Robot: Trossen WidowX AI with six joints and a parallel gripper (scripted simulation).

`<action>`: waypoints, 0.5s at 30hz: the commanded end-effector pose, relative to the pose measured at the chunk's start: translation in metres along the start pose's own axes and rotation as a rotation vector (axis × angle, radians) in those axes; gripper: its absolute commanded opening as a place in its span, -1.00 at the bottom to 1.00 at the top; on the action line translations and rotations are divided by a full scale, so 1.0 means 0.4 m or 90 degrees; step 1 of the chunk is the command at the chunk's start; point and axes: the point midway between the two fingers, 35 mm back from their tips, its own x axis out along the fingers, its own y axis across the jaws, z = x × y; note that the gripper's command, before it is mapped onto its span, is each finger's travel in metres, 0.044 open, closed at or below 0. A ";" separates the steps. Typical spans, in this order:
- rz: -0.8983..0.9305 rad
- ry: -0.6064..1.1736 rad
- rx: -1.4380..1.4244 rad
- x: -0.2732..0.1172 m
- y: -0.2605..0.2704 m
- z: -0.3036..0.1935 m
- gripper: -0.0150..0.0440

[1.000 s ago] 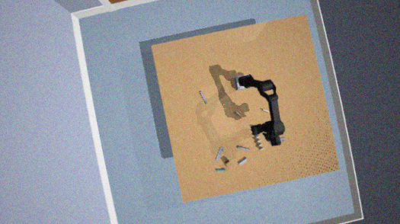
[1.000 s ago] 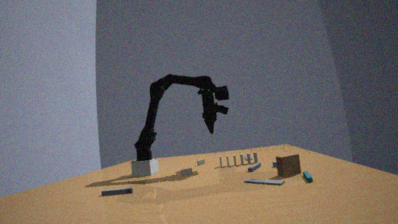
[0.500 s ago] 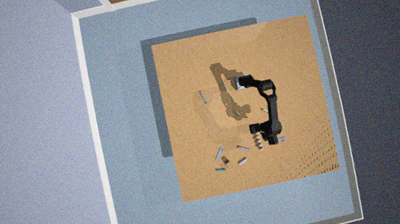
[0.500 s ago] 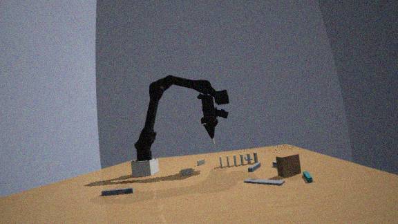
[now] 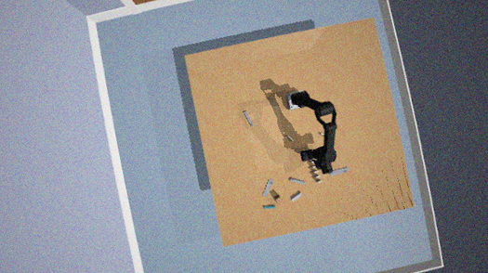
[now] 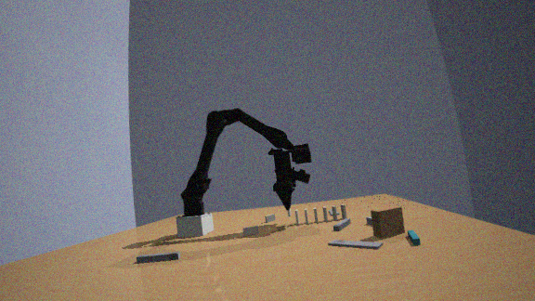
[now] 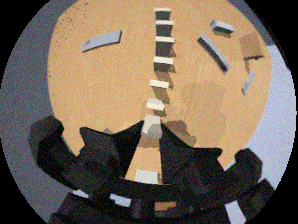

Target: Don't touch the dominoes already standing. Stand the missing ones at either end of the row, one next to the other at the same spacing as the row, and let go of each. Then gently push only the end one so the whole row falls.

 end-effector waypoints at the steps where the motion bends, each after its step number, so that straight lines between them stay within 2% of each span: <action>1: 0.001 0.002 0.003 0.057 0.000 -0.012 -0.13; 15: 0.001 0.002 0.003 0.066 0.000 -0.014 -0.13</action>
